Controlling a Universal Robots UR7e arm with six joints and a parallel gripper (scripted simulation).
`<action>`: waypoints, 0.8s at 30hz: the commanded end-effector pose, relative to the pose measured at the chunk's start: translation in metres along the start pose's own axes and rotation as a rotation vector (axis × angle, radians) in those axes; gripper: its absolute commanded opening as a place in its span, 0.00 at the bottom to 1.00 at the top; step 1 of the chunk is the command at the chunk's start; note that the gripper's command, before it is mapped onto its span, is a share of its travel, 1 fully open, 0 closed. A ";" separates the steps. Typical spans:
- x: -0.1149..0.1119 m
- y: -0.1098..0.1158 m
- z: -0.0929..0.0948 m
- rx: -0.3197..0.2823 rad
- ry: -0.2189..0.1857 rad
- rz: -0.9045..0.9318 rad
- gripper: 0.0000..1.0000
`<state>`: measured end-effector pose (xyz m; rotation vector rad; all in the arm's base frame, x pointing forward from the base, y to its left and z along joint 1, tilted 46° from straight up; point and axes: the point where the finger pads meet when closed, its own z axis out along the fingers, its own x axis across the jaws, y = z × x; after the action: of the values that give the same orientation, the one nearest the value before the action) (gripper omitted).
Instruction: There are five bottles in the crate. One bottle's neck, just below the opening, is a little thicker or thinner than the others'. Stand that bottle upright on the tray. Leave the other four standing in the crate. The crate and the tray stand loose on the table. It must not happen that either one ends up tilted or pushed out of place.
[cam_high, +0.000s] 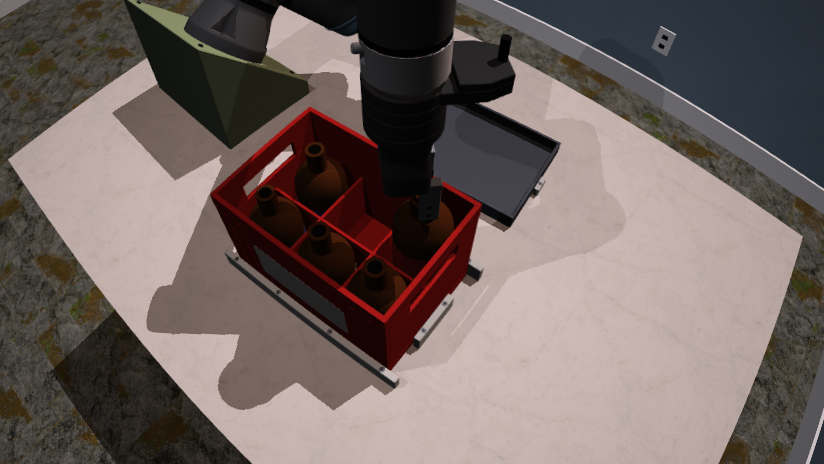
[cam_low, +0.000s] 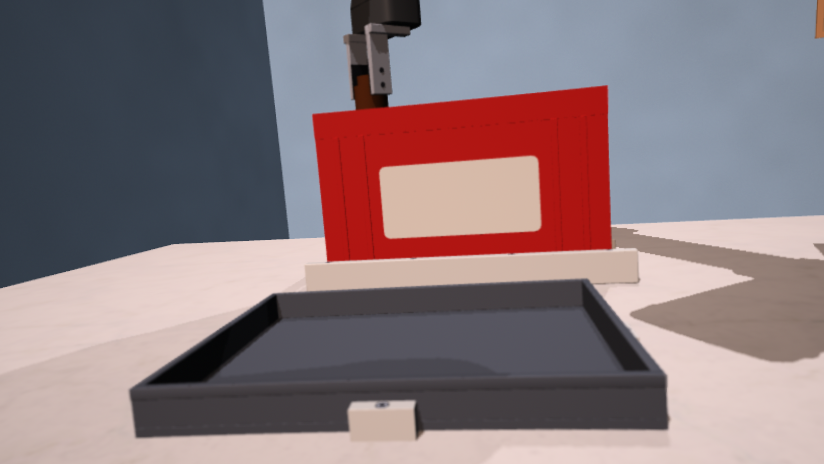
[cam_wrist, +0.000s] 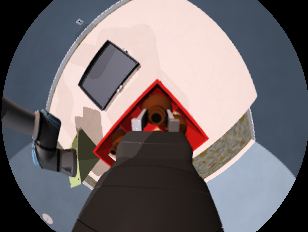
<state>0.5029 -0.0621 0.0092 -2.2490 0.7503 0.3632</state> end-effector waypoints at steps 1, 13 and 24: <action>0.000 0.000 -0.005 0.000 0.001 0.000 0.00; 0.000 0.000 -0.017 0.000 0.001 0.000 0.00; 0.000 0.000 -0.026 0.000 0.001 0.000 0.00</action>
<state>0.5037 -0.0794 0.0261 -2.2490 0.7503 0.3630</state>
